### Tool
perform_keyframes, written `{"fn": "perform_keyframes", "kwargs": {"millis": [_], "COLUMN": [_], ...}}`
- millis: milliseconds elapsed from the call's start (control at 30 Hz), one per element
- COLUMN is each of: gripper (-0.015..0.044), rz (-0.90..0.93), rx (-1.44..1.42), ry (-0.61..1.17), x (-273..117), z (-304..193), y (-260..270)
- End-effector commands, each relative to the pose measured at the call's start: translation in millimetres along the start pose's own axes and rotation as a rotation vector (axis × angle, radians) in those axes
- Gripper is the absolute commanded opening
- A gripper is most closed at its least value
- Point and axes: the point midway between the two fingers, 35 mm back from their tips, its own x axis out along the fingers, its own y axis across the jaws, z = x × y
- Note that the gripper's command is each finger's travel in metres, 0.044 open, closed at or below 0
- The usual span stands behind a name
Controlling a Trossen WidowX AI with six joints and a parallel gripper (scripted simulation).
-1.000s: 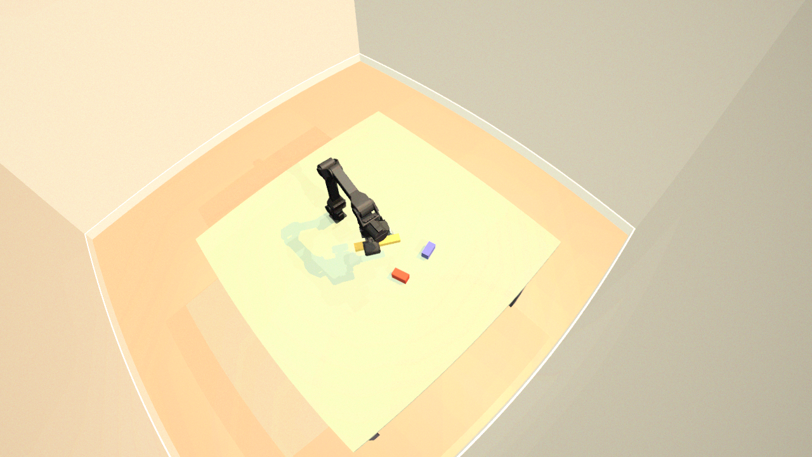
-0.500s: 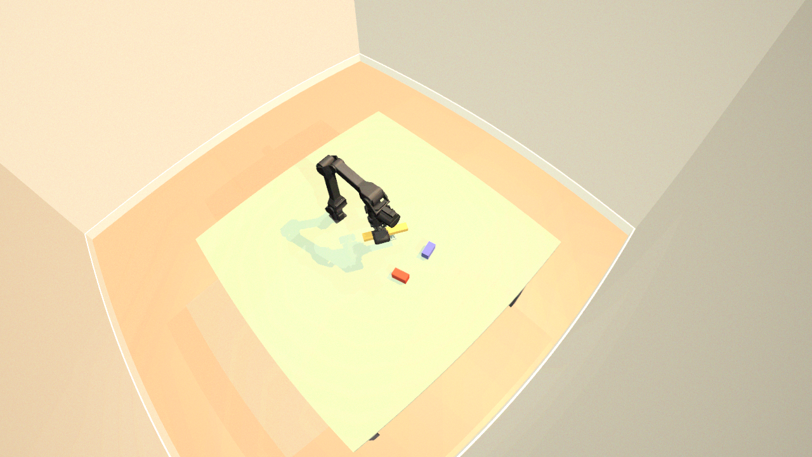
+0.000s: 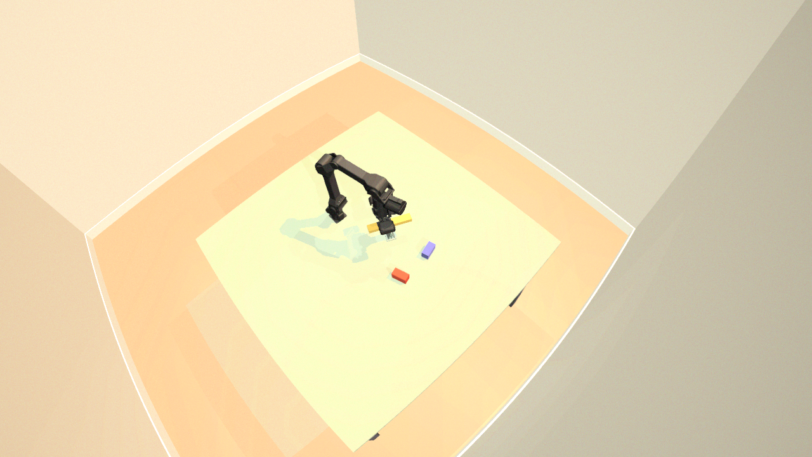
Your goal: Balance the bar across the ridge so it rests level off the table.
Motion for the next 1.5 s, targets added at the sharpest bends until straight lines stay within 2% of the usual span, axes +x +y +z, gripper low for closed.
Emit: {"fn": "perform_keyframes", "kwargs": {"millis": [0,800,1467], "gripper": [0.0,0.0,0.0], "rz": [0.005,0.005,0.005], "rx": [0.007,0.007,0.007], "ry": [-0.003,-0.003,-0.003], "x": [4.0,42.9,43.0], "z": [1.2,1.0,1.1], "y": [2.9,3.0,3.1]}}
